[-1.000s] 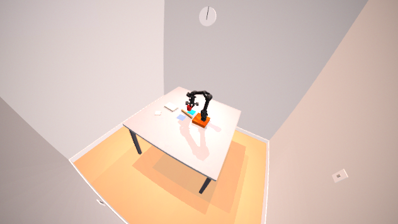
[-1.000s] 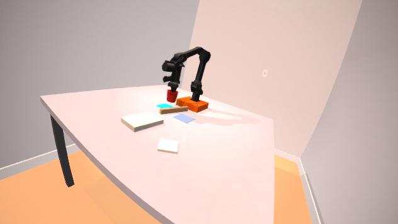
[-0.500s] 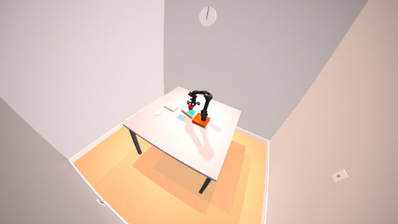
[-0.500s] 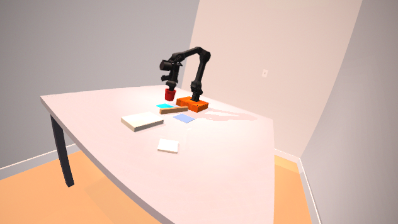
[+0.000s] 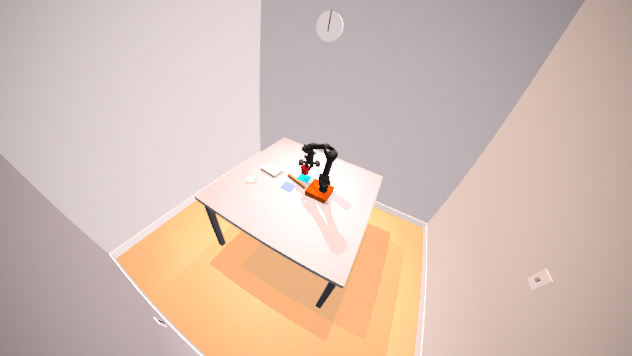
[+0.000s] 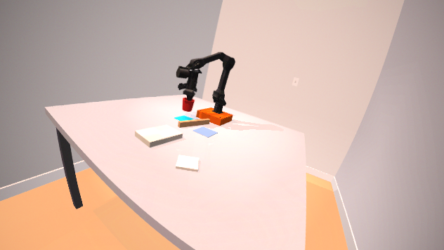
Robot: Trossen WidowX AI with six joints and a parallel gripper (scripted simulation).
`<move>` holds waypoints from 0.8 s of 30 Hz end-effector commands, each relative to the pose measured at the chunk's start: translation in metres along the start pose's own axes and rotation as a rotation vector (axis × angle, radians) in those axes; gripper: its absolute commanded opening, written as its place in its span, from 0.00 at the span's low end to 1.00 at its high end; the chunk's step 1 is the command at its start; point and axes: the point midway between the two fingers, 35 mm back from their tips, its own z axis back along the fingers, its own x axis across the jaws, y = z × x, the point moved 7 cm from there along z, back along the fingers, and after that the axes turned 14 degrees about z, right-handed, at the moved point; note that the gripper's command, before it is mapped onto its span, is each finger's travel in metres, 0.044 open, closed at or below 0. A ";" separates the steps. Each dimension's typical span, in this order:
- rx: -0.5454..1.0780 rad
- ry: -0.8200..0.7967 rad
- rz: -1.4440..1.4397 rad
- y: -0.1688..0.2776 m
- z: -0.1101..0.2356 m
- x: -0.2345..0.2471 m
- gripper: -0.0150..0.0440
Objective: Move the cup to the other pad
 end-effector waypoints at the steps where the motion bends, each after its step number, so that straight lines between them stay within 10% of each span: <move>1: 0.003 -0.003 0.003 0.000 -0.002 -0.002 0.25; 24: 0.003 -0.003 0.003 -0.002 -0.034 -0.004 0.25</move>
